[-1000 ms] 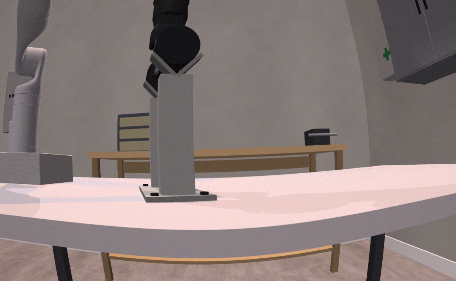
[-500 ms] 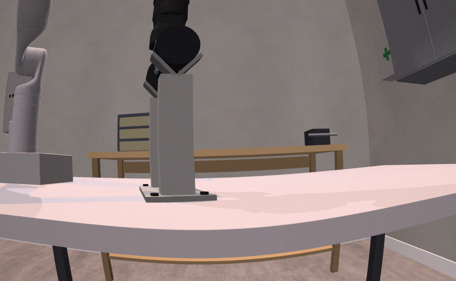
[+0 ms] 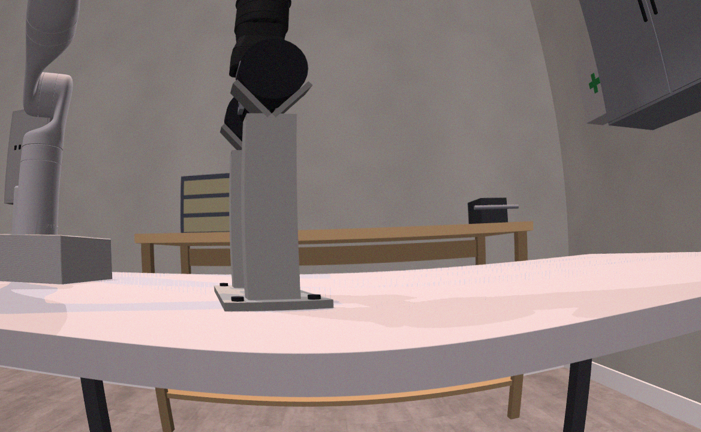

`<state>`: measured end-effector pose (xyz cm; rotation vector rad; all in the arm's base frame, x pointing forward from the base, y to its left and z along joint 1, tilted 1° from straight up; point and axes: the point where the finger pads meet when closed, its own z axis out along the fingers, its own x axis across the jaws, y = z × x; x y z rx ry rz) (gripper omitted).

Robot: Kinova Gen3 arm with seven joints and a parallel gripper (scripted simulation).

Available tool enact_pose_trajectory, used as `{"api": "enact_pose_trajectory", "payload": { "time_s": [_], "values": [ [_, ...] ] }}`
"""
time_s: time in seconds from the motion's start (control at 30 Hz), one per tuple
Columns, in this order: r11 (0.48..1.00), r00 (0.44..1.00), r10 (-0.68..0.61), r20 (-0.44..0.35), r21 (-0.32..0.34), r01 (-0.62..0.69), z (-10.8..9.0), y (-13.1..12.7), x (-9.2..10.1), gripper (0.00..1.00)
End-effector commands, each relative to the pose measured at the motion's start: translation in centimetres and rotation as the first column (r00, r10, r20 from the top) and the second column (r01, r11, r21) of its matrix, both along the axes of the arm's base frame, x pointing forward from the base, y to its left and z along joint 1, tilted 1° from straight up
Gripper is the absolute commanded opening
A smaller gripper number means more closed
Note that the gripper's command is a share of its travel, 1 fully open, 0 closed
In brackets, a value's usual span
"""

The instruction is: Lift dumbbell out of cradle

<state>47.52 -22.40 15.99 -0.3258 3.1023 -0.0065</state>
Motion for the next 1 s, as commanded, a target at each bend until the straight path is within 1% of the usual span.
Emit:
{"api": "enact_pose_trajectory", "payload": {
  "time_s": [0.0,0.5,0.97],
  "values": [
    [1.000,1.000,0.000,0.001,-0.001,0.000,0.1,0.0,0.0,0.00],
    [1.000,1.000,0.000,0.001,-0.001,0.000,1.2,0.0,0.0,0.00],
    [1.000,1.000,0.002,0.002,0.000,-0.002,4.5,0.1,-0.2,0.00]
  ]
}}
